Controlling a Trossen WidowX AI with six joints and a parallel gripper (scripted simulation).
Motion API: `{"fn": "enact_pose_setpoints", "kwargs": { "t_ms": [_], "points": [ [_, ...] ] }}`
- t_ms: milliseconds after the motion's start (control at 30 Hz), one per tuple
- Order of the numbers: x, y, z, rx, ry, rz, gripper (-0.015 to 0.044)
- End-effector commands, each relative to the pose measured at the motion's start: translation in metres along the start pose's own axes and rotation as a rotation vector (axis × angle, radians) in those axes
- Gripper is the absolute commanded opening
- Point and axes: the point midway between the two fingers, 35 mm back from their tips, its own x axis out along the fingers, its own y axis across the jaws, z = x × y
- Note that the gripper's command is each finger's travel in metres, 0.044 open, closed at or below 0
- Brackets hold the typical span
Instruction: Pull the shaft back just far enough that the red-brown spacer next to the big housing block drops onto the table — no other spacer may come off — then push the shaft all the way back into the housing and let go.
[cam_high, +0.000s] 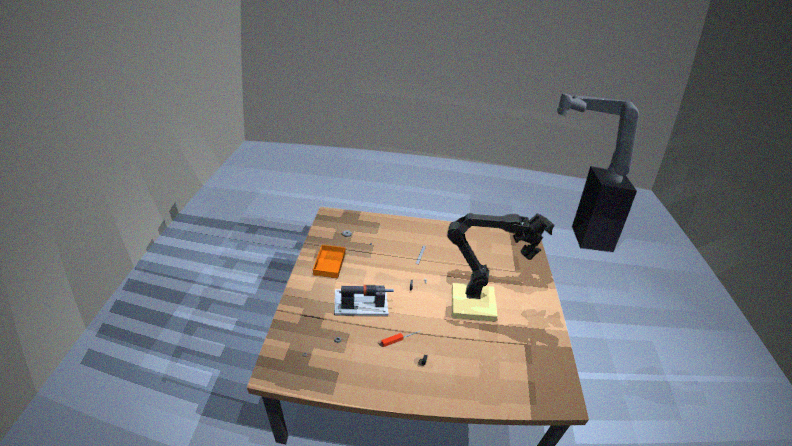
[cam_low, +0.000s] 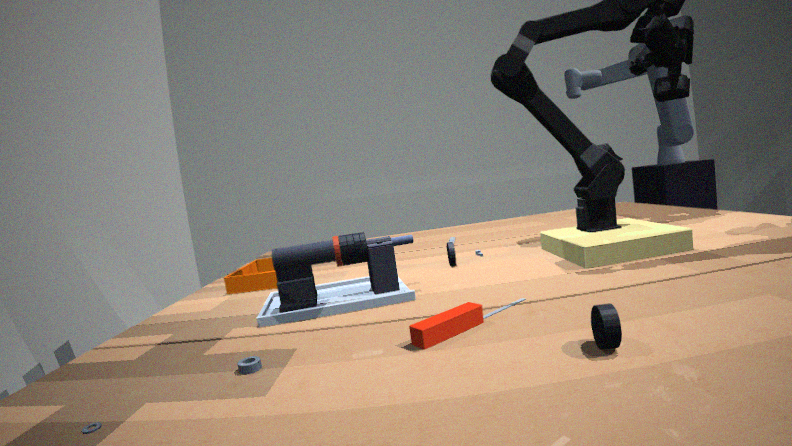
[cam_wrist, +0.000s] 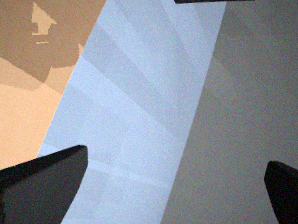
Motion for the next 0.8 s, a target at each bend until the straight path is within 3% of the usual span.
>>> {"fn": "enact_pose_setpoints", "kwargs": {
  "t_ms": [0,367,767],
  "points": [
    [0.000,0.000,-0.002,0.010,0.008,0.002,0.0426],
    [-0.058,0.049,-0.139,0.658,0.486,0.052,0.0440],
    [-0.195,0.151,-0.222,1.415,1.029,-0.097,0.0440]
  ]
}}
